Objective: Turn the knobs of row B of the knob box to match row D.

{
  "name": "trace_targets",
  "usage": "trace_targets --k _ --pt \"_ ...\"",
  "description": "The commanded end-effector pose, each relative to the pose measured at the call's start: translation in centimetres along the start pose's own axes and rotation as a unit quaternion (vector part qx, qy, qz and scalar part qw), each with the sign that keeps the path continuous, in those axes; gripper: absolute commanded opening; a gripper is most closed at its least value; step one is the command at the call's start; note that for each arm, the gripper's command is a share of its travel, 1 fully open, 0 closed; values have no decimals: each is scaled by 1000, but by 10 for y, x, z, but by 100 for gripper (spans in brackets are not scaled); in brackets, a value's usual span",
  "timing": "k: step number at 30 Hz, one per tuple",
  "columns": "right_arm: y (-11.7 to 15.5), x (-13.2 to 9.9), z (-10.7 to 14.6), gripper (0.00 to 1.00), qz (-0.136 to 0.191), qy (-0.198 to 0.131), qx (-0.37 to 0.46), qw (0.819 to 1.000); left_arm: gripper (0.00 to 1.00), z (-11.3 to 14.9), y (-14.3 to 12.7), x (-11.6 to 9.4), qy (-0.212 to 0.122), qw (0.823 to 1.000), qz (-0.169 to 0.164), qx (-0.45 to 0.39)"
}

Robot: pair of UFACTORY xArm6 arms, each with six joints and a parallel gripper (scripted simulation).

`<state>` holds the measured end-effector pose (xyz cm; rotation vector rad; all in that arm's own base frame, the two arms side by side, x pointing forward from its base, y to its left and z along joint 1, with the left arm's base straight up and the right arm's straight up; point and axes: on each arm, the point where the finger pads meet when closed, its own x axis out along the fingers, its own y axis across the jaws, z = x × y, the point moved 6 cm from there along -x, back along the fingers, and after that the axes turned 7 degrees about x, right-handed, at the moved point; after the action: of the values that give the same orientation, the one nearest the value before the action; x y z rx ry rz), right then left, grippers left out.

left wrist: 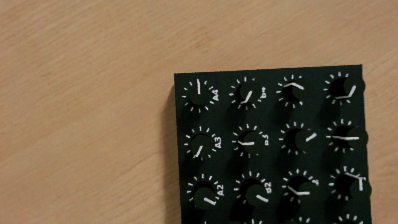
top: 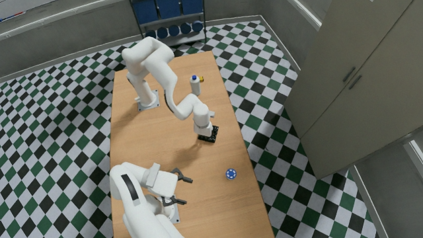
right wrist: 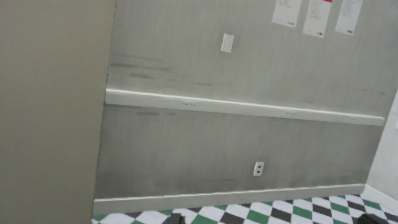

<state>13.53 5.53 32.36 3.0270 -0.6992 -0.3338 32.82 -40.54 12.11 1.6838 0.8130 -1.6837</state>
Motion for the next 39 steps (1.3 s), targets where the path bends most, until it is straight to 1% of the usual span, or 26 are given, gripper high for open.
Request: trace_targets --k 1,6,22,23,39 --pt "0 0 -1 100 0 -1 1 1000 21 0 1 2 0 1000 2 0" --pt "0 0 -1 100 0 -1 1 1000 21 0 1 7 0 1000 2 0" --pt "0 0 -1 100 0 -1 1 1000 21 0 1 7 0 1000 2 0" --pt "0 0 -1 100 0 -1 1 1000 10 0 1 7 0 1000 2 0" --pt "0 0 -1 100 0 -1 1 1000 10 0 1 7 0 1000 2 0"
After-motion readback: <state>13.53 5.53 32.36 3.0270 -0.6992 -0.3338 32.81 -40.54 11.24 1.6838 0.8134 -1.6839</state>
